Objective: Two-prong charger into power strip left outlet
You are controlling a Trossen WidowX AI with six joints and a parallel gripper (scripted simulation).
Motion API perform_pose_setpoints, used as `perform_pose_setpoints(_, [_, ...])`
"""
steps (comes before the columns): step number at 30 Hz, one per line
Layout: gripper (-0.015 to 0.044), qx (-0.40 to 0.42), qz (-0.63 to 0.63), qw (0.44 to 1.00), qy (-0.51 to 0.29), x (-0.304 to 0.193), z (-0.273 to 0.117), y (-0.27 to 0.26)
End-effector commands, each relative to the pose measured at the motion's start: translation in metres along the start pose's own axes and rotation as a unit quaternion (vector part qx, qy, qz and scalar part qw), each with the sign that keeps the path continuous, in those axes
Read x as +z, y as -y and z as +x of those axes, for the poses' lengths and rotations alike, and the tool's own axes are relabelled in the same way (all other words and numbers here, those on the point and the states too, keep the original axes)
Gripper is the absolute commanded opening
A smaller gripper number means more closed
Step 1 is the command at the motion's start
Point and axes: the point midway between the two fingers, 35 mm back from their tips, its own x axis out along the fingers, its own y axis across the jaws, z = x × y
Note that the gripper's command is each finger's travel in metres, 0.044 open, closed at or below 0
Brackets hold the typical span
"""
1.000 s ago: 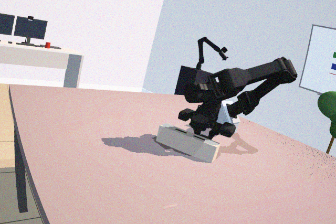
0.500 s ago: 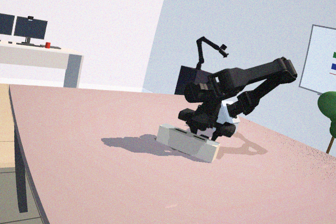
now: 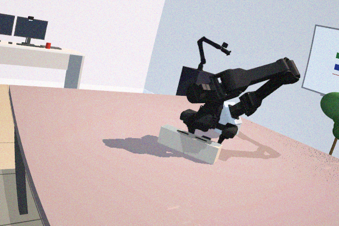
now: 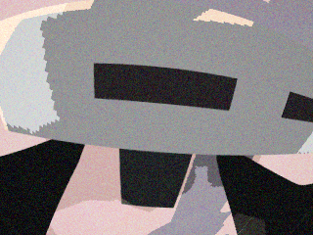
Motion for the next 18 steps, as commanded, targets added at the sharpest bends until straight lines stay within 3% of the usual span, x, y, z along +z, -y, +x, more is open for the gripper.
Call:
perform_pose_setpoints(1, [0.044, 0.001, -0.002, 1.0, 0.002, -0.0016, 0.0005, 0.0])
perform_pose_setpoints(18, [0.044, 0.001, -0.007, 1.0, 0.006, -0.0068, 0.001, 0.0001])
